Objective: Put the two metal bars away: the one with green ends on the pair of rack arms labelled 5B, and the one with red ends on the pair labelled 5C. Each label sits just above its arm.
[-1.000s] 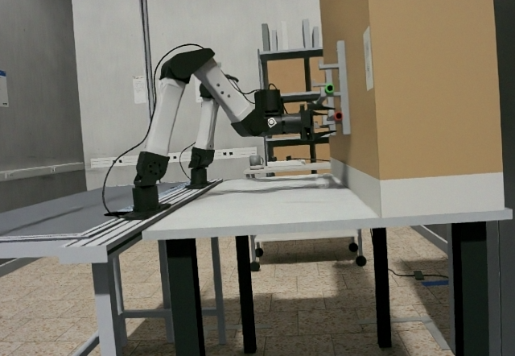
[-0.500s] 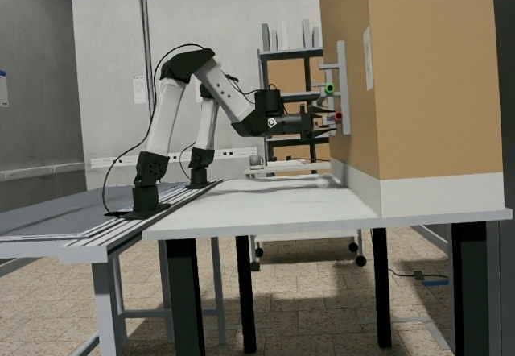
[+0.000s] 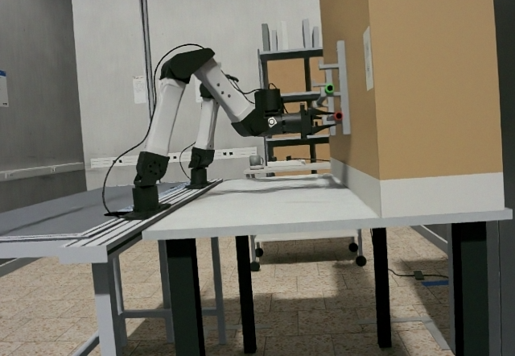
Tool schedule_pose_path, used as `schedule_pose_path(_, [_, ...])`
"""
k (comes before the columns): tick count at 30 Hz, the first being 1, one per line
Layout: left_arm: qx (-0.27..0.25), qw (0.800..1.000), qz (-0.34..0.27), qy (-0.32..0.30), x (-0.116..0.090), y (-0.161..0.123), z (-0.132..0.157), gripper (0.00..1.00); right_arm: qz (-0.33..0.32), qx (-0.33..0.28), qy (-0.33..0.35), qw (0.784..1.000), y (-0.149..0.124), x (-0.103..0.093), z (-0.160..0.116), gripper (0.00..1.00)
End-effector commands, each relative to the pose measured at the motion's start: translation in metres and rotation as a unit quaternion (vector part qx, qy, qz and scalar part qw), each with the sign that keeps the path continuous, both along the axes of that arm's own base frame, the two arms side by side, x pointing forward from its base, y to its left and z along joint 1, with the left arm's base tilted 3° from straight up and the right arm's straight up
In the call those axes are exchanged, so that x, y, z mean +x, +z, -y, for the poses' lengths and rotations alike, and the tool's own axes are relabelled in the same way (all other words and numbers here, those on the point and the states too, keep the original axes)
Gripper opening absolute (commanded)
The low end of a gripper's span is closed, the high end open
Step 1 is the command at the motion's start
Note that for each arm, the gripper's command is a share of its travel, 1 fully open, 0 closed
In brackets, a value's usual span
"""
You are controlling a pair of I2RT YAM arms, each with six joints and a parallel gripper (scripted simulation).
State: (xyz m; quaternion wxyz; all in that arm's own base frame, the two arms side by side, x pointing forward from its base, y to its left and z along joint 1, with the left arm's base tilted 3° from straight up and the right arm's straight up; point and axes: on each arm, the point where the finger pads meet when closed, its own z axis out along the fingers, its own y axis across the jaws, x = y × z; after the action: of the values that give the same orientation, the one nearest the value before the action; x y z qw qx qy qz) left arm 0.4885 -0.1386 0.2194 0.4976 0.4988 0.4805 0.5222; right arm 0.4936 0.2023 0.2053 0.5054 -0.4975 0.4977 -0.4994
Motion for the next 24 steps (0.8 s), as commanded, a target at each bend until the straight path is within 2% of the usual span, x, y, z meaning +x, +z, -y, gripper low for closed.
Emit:
schedule_pose_path(1, [-0.003,1.000,-0.002,-0.006,0.0023,-0.0004,0.0034,0.28,-0.006,-0.006,0.002,1.000,-0.0054,0.0048,-0.0021,0.28])
schedule_pose_path(24, [-0.003,1.000,-0.002,-0.006,0.0023,-0.0004,0.0034,0.00,-0.006,-0.006,0.002,1.000,-0.0054,0.0048,-0.0021,0.00])
